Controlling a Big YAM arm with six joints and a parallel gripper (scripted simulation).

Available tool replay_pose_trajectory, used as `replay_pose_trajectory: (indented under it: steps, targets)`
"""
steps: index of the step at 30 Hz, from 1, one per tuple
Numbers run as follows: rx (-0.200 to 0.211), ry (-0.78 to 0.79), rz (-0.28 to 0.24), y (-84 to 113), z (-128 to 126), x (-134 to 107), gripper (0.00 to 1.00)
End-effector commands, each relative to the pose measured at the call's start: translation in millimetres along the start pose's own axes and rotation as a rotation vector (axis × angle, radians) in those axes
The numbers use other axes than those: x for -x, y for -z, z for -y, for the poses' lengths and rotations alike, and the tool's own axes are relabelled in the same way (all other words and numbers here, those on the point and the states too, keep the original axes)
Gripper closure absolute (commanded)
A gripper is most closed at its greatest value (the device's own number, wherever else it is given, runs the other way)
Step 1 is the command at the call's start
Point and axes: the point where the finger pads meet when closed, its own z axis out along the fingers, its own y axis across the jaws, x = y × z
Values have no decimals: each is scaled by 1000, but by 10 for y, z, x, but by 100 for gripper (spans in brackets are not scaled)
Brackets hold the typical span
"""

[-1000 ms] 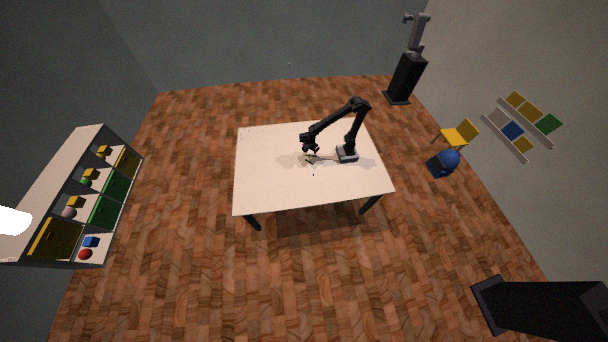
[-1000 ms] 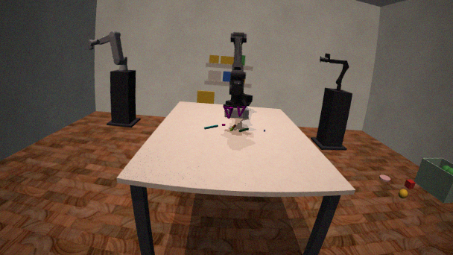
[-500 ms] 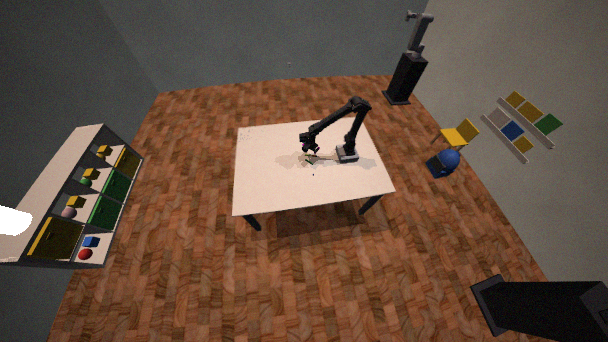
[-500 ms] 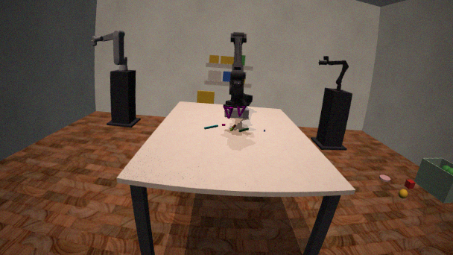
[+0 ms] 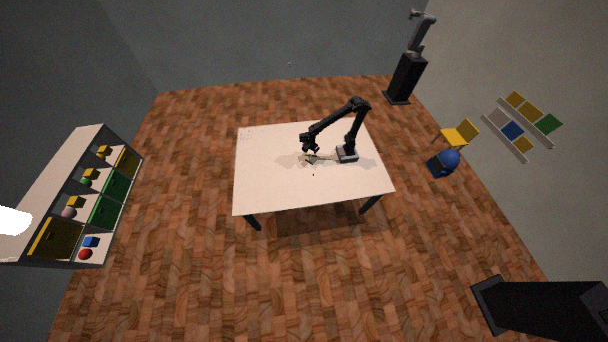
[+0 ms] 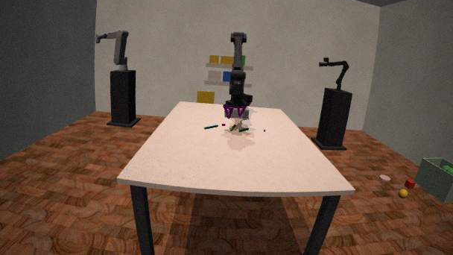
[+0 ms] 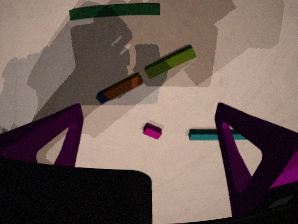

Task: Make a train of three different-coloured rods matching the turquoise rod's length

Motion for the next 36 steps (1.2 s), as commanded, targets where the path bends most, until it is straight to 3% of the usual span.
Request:
replay_pose_trajectory:
  steps: [1, 20, 25, 36]
  targets:
    - [-16, 16, 15, 65, 2, 39, 0]
    - [-16, 12, 15, 64, 3, 39, 0]
    - [-31, -152, 33, 132, 215, 164, 0]
    - [-27, -379, 34, 129, 276, 158, 0]
